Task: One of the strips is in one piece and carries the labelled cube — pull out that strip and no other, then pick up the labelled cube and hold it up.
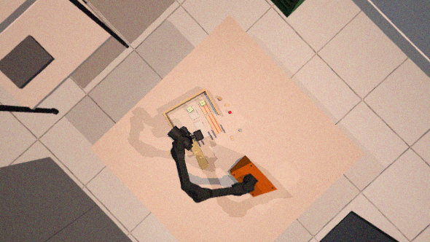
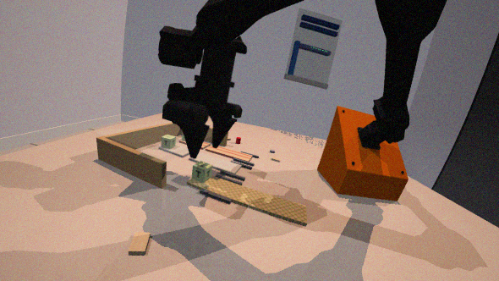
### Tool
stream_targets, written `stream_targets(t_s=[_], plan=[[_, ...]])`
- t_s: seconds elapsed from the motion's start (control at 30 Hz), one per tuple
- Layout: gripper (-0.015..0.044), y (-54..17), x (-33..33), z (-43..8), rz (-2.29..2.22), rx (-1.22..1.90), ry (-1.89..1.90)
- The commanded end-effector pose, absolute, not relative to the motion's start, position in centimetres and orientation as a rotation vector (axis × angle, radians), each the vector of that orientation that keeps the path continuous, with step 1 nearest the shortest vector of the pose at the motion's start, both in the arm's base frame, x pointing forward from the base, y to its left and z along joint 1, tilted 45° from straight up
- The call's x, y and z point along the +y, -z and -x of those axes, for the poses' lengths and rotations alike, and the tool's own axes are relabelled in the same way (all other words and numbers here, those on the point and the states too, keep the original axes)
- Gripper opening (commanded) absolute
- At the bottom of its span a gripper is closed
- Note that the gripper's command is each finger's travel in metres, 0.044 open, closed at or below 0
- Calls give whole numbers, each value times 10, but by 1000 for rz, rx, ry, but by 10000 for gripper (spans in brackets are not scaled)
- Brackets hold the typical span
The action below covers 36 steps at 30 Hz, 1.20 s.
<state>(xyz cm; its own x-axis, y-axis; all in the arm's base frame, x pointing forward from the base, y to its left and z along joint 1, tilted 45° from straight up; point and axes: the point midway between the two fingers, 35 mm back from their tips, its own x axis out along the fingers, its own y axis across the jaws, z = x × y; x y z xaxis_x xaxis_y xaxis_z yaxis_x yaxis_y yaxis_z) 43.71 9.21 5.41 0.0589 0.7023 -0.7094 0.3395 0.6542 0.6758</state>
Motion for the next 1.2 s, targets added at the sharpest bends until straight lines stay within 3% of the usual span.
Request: stream_targets(t_s=[0.0, 0.07, 1.1, 1.17], plan=[[282, -50, 97, -439, -894, 1545, -348], [250, -48, 99, -440, -894, 1545, -348], [250, -17, 131, -441, -896, 1545, -350], [197, -20, 130, -441, -892, 1542, -356]])
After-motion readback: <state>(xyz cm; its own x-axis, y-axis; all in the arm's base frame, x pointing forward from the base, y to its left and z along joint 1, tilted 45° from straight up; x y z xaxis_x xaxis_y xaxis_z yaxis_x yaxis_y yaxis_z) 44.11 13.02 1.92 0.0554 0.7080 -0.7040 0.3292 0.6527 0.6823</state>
